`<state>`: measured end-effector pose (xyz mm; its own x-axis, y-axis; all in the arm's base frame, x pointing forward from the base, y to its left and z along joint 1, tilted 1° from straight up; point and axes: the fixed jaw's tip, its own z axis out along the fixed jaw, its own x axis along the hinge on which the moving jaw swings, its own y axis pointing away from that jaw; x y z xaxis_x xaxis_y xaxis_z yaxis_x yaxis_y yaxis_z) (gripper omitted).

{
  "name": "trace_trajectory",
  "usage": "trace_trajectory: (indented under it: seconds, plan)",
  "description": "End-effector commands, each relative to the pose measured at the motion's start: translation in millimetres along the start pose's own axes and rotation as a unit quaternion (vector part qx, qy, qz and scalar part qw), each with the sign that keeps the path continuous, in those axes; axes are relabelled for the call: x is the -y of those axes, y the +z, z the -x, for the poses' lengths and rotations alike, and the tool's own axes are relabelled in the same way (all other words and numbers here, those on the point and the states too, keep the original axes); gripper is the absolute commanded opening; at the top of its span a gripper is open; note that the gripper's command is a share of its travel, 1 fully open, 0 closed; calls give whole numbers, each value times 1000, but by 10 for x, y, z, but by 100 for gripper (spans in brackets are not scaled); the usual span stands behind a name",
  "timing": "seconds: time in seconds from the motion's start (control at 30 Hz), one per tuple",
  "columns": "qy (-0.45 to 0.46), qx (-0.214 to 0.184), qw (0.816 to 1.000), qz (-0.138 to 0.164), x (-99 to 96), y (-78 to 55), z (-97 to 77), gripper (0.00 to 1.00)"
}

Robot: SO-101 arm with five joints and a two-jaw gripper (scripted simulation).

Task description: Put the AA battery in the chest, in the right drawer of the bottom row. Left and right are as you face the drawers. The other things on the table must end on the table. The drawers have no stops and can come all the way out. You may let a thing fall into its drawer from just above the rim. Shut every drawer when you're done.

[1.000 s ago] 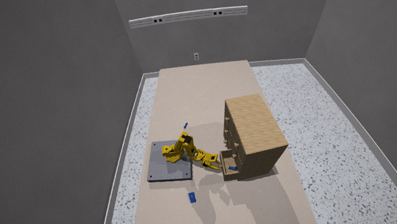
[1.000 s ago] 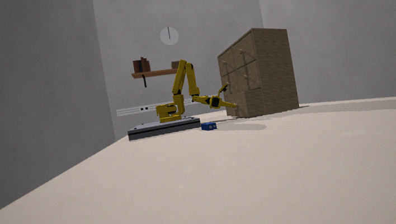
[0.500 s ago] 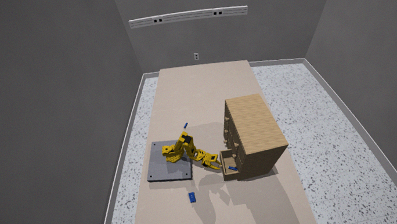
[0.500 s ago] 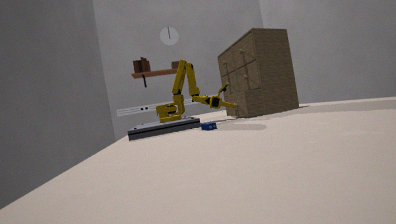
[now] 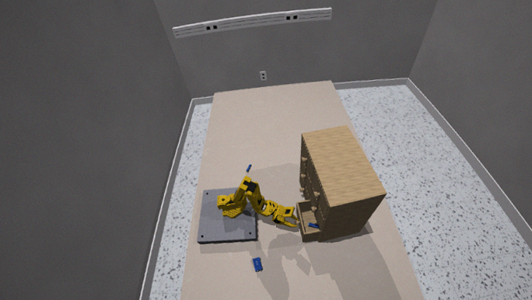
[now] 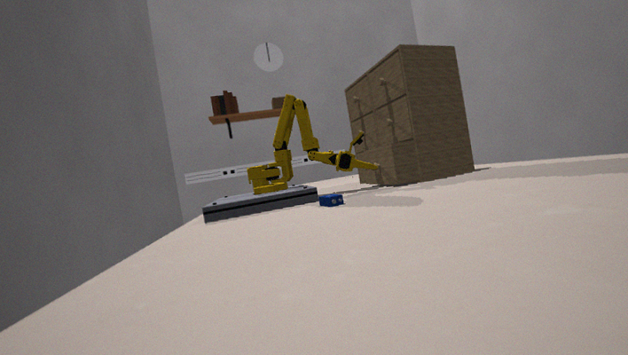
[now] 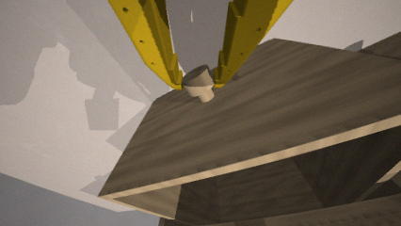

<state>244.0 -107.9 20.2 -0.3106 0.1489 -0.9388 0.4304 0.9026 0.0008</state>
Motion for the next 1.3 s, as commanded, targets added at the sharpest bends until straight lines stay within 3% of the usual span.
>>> trace_trajectory:
  seconds: [0.0, 1.27]
  plan:
    - [-3, 6, 1000, -2, 10, 61, 38, 0]
    - [-10, 6, 1000, 17, -105, 246, 106, 0]
